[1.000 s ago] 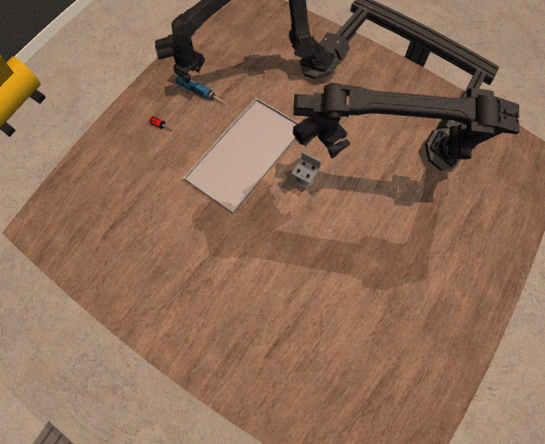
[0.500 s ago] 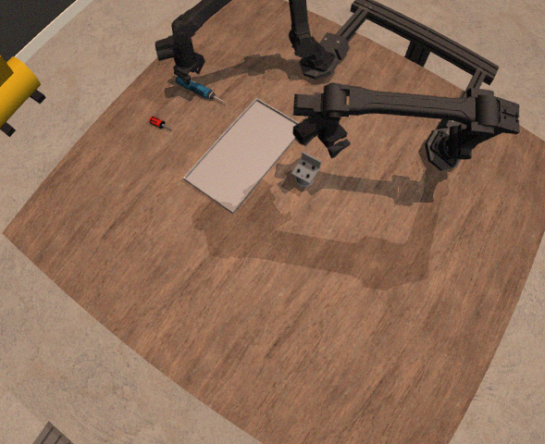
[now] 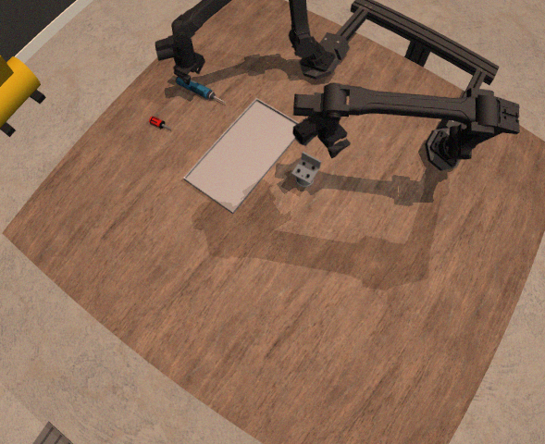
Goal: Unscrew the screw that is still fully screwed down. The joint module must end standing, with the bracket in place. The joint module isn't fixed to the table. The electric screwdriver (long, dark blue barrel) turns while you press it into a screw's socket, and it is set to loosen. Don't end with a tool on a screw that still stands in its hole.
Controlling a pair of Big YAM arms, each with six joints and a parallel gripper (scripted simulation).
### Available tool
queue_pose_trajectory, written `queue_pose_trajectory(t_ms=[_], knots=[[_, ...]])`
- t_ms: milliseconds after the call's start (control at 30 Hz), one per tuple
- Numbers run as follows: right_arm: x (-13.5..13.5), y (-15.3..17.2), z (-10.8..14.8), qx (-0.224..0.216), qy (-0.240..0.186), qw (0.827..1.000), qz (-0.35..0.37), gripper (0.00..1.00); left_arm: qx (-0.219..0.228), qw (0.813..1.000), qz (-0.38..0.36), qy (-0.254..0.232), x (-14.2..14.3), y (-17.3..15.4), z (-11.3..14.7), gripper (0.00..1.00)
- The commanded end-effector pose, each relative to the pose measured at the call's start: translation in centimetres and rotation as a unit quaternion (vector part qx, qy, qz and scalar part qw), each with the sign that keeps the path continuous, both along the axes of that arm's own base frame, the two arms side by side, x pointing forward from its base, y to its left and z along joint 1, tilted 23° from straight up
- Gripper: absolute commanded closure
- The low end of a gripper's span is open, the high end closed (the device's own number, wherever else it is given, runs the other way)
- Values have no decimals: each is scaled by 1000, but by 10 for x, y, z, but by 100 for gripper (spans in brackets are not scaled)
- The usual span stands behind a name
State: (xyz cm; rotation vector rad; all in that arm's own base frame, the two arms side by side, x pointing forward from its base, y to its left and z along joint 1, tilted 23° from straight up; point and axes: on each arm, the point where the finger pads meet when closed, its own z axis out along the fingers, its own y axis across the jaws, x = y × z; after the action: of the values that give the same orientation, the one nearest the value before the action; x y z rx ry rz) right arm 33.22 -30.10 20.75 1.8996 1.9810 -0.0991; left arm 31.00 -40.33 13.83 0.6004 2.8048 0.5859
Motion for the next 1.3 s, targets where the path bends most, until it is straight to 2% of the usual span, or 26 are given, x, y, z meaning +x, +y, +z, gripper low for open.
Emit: queue_pose_trajectory(t_ms=[0,1267], knots=[[11,-9,40,-28,-34,999,-1,35,-16,1000,-1,-9,4,-10,12,0],[6,-15,41,-32,-32,999,-3,35,-16,1000,-1,-9,4,-10,12,0]])
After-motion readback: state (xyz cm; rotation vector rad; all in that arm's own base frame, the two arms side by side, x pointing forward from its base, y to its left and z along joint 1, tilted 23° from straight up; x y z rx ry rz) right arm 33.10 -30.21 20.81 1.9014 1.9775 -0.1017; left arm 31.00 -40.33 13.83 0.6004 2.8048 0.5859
